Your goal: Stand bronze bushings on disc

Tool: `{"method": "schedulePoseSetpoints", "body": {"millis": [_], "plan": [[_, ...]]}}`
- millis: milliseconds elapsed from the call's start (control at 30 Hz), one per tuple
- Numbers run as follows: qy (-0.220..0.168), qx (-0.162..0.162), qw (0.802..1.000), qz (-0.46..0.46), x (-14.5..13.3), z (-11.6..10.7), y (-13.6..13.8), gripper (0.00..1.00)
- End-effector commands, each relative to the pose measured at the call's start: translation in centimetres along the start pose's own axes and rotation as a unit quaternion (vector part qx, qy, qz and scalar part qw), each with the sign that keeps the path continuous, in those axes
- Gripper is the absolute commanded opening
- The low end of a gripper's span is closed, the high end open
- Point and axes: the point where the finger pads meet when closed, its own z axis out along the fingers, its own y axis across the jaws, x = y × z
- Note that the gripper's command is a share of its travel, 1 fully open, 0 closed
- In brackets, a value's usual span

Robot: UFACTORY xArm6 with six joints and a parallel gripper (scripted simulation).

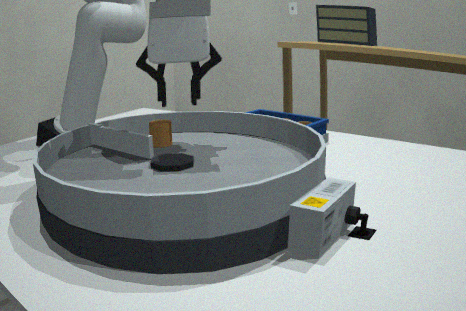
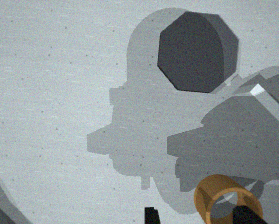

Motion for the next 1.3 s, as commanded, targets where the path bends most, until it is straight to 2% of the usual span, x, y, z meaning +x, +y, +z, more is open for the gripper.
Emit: {"method": "schedulePoseSetpoints", "body": {"millis": [0,100,167,267,367,667,767,1267], "plan": [[0.002,0.001,1.0,-0.001,-1.6,-0.1,-2.3,0.48],[0.002,0.001,1.0,-0.001,-4.4,-0.2,-5.7,0.48],[0.002,0.001,1.0,-0.001,-4.4,-0.2,-5.7,0.48],[0.002,0.001,1.0,-0.001,-7.9,-0.2,-10.1,0.48],[0.002,0.001,1.0,-0.001,-9.9,-0.3,-12.4,0.48],[0.002,0.001,1.0,-0.001,-17.2,-0.4,-21.4,0.48],[0.002,0.001,1.0,-0.001,-17.7,-0.3,-22.2,0.48],[0.002,0.001,1.0,-0.001,-17.8,-0.3,-22.5,0.48]]}}
